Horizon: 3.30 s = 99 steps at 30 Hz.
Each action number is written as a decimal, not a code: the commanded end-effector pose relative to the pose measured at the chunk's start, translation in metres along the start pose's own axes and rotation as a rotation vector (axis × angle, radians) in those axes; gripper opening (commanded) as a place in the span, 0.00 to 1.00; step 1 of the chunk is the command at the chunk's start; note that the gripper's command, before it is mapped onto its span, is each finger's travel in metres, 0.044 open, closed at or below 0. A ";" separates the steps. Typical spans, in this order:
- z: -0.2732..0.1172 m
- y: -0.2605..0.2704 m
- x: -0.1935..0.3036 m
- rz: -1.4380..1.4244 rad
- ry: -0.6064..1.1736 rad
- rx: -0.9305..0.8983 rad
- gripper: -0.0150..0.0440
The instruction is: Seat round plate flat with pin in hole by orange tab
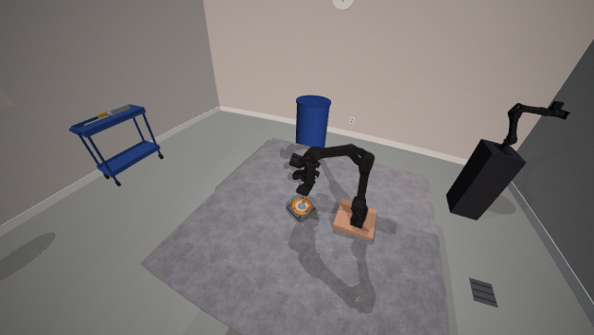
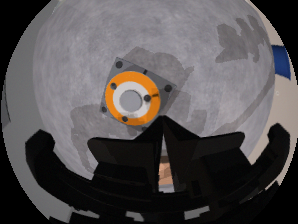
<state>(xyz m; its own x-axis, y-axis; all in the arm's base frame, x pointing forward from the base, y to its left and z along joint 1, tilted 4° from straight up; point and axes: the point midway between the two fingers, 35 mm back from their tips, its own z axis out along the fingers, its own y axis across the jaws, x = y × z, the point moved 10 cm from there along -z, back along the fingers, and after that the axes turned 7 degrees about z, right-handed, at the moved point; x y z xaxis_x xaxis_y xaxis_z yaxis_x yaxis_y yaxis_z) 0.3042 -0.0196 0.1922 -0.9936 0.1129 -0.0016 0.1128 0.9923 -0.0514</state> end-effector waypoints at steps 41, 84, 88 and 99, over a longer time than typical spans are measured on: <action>0.046 0.009 -0.029 -0.009 0.016 -0.005 0.25; -0.002 0.022 -0.045 -0.009 0.015 -0.006 0.25; 0.006 0.023 -0.046 -0.015 0.014 -0.003 0.25; 0.006 0.023 -0.046 -0.015 0.014 -0.003 0.25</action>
<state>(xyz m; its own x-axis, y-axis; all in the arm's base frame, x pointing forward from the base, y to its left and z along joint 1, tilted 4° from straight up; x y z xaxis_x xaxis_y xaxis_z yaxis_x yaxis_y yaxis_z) 0.3522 -0.0027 0.1861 -0.9951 0.0987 0.0111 0.0980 0.9940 -0.0487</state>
